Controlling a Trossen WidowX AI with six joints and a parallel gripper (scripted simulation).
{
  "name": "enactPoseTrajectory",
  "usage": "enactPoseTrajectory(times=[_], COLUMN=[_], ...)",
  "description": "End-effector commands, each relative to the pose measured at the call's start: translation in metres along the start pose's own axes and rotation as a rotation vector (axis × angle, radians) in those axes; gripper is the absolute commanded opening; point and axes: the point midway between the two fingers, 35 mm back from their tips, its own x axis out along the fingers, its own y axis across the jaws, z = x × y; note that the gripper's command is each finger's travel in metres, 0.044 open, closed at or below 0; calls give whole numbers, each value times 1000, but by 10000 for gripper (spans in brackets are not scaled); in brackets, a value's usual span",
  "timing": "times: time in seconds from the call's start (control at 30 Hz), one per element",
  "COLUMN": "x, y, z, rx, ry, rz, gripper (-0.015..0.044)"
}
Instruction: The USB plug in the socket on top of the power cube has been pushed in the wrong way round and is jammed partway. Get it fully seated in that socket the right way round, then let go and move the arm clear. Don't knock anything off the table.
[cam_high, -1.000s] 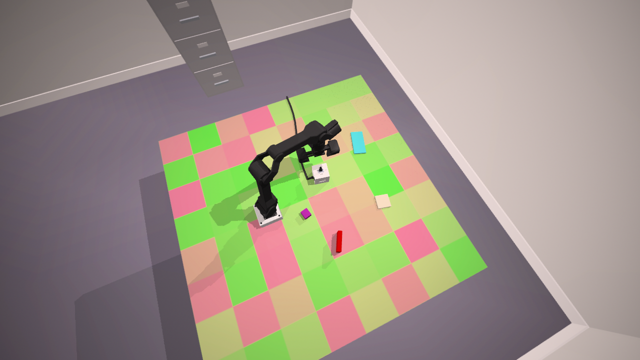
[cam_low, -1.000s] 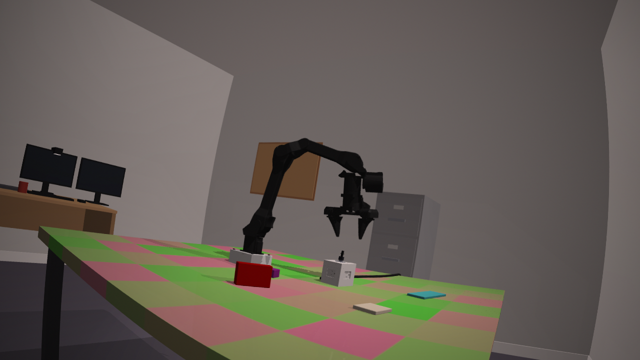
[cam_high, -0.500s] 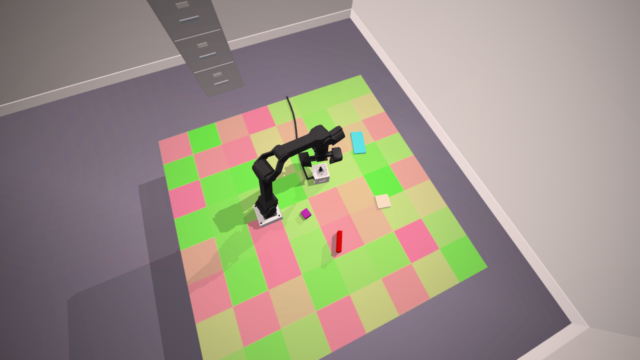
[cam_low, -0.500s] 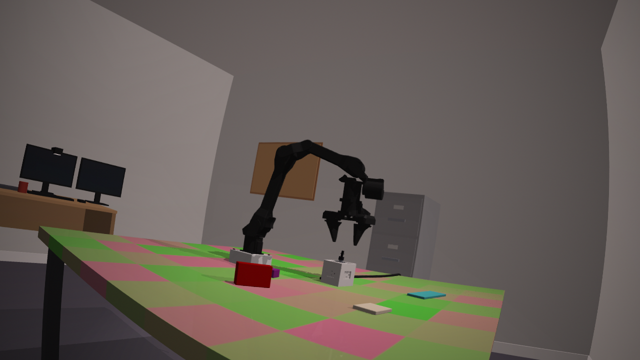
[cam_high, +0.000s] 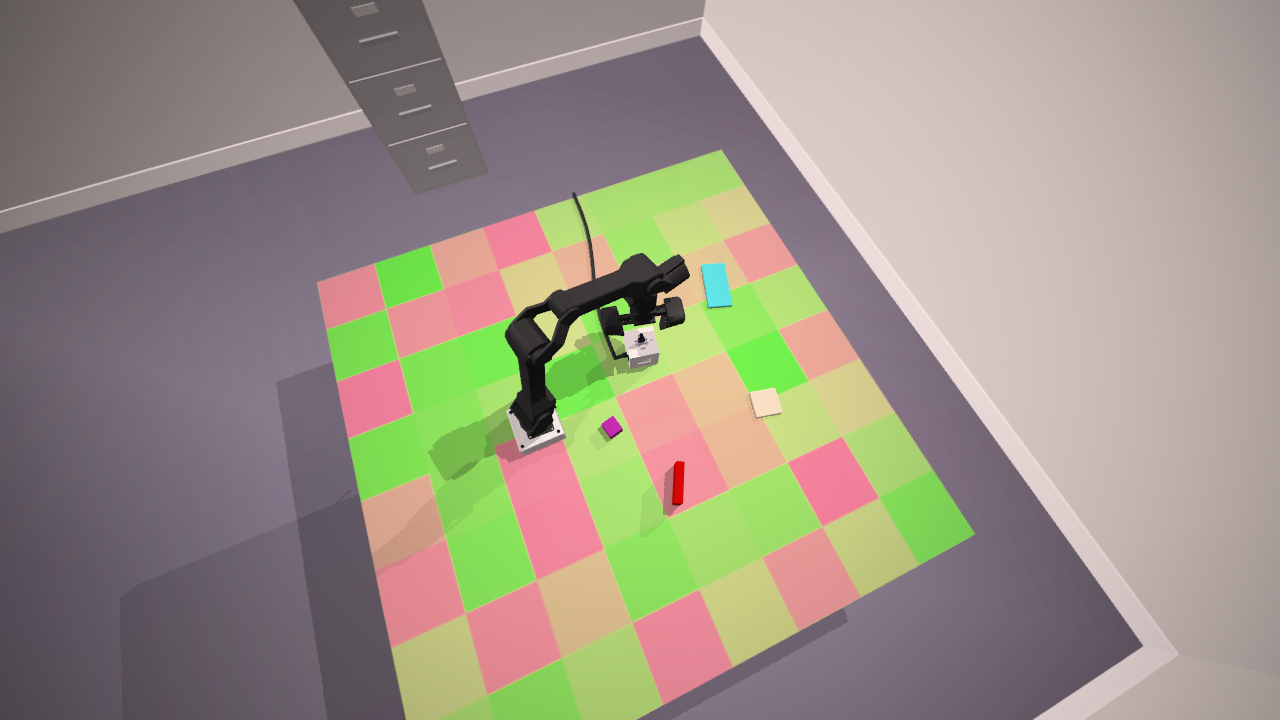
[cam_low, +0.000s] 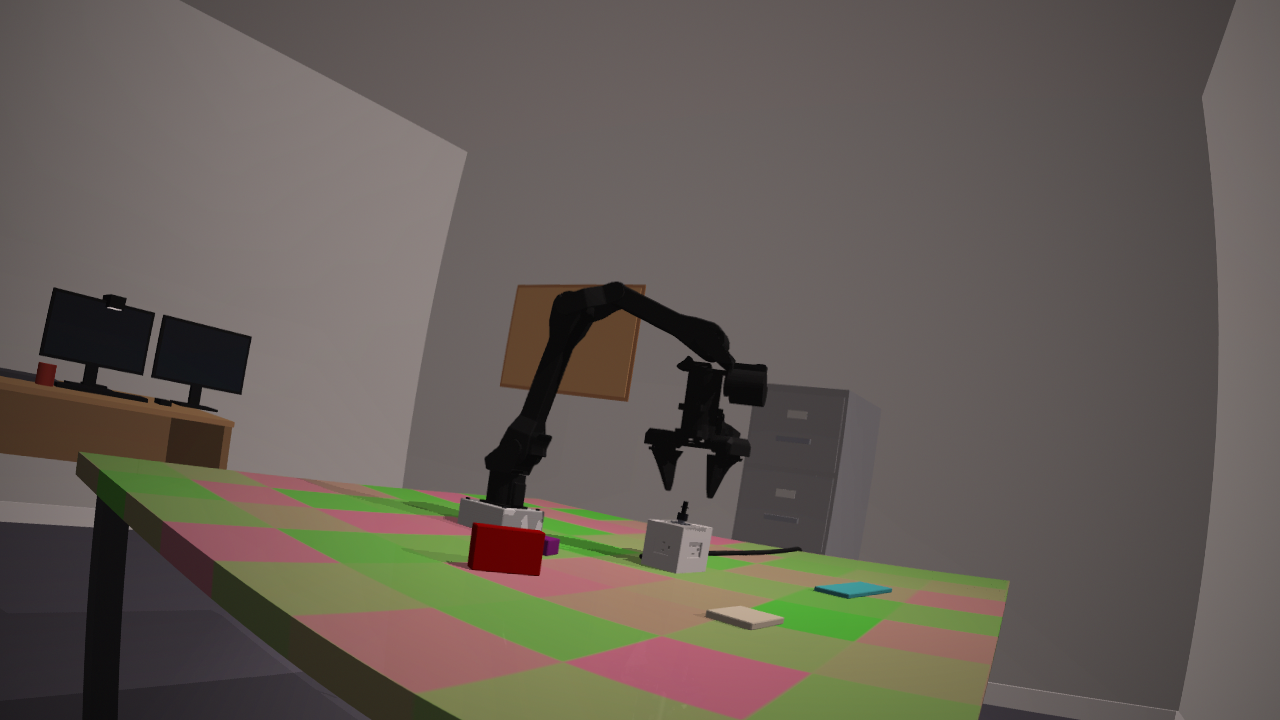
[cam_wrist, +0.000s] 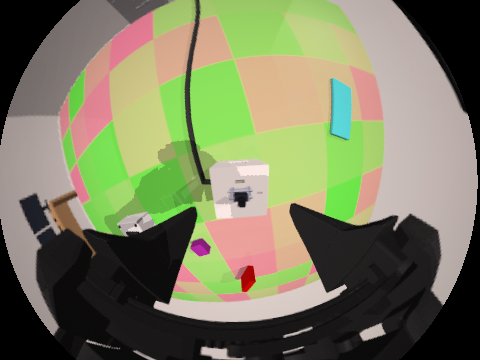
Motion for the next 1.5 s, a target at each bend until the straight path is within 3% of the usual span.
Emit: enactPoseTrajectory(times=[0.0,0.7,1.27,1.47], x=[7,20,18,18], y=[1,1,0,0], z=[-1,-2,-1,-1], rx=[7,7,0,0], ry=[6,6,1,1], rz=[4,4,3,3], gripper=[440,440,0,0])
